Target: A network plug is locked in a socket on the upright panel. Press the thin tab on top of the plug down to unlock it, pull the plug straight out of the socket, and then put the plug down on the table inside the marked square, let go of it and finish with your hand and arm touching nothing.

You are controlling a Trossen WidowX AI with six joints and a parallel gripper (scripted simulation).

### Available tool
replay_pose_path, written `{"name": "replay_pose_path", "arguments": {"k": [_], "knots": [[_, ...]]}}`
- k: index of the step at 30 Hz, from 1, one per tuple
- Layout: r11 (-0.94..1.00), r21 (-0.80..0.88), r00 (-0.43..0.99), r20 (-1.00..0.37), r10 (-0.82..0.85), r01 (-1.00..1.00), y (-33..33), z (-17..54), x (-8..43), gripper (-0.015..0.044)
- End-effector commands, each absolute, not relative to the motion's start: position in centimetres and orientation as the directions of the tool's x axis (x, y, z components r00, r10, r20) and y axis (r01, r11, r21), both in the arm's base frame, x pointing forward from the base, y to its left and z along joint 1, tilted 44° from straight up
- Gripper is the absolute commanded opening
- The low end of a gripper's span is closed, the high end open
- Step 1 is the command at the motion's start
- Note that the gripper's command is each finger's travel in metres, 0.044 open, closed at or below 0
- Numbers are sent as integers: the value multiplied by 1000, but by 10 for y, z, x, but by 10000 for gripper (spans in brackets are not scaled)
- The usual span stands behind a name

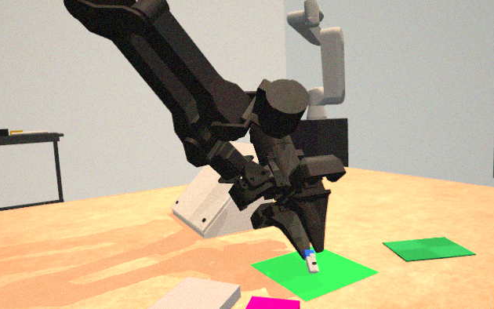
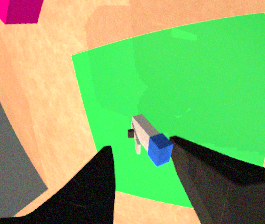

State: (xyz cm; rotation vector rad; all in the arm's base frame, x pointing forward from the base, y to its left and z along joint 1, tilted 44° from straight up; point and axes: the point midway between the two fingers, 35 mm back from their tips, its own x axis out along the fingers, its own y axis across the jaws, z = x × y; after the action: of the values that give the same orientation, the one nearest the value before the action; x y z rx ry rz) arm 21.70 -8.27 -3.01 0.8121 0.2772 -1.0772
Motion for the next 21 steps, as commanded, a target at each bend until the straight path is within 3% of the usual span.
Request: {"name": "replay_pose_path", "arguments": {"k": [1, 21], "knots": [[224, 457, 477, -568, -671, 861, -80, -28, 217, 156], [222, 455, 475, -572, -669, 862, -71, -22, 212, 156]]}}
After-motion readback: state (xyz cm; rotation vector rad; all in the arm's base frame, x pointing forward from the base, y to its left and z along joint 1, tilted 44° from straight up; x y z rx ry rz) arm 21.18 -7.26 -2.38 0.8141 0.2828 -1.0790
